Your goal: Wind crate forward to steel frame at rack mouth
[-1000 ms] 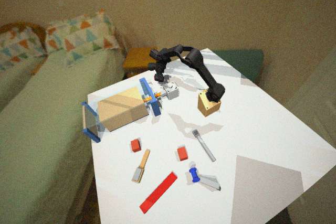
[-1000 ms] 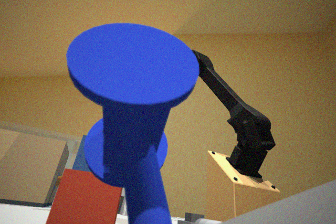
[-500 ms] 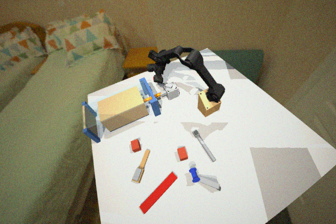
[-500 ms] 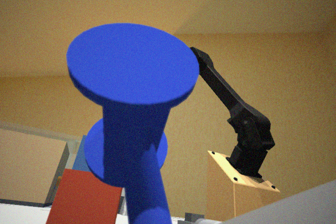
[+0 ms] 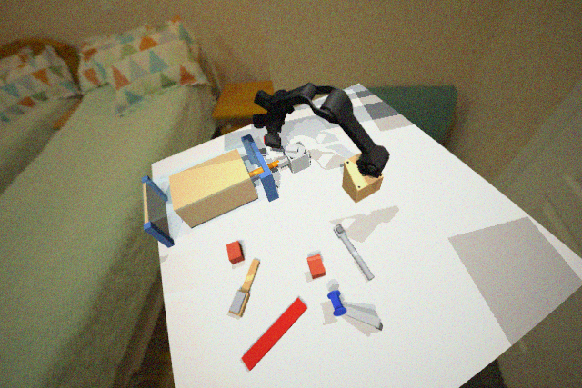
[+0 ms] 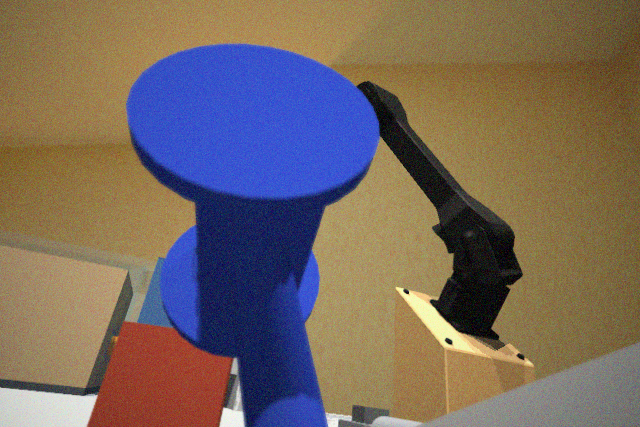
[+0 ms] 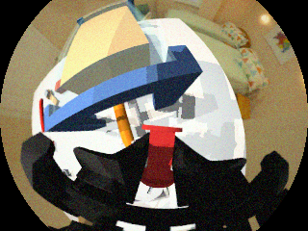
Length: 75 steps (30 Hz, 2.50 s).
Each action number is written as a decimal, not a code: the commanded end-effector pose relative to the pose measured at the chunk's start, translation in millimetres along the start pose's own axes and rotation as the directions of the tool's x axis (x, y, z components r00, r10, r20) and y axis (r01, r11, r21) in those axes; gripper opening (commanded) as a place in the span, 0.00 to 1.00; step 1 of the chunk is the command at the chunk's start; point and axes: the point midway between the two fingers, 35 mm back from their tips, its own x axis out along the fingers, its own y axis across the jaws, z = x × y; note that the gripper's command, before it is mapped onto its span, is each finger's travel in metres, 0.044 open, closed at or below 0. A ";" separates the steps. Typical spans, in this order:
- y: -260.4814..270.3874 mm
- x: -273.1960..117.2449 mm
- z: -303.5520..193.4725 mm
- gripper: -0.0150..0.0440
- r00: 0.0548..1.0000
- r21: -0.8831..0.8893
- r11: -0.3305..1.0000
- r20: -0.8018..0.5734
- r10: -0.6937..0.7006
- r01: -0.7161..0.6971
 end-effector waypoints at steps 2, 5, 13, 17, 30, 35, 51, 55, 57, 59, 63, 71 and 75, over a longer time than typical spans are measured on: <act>19.2 3.5 -0.4 0.25 0.999 0.002 0.999 -0.009 0.035 -0.035; 22.6 3.5 -0.4 0.25 0.999 0.002 0.999 -0.009 0.035 -0.035; 31.1 3.2 -0.8 0.25 0.999 0.002 0.999 -0.009 0.036 -0.036; 35.3 2.9 -1.2 0.25 0.999 0.003 0.999 -0.010 0.036 -0.036; 48.4 1.6 -3.7 0.25 0.999 0.003 0.999 -0.010 0.037 -0.037; 53.7 0.8 -5.2 0.25 0.999 0.003 0.999 -0.010 0.037 -0.037; 69.0 -2.3 -11.3 0.25 0.999 0.004 0.999 -0.011 0.039 -0.039; 72.6 -3.3 -13.2 0.25 0.999 0.004 0.999 -0.011 0.039 -0.039; 74.4 -3.8 -14.1 0.25 0.999 0.004 0.999 -0.011 0.039 -0.039; 76.2 -4.3 -15.2 0.25 0.999 0.004 0.999 -0.011 0.039 -0.039; 79.6 -5.4 -17.3 0.25 0.999 0.004 0.999 -0.012 0.039 -0.039; 86.1 -7.7 -22.0 0.25 0.999 0.005 0.999 -0.012 0.040 -0.040; 89.2 -8.9 -24.5 0.25 0.999 0.005 0.999 -0.012 0.040 -0.040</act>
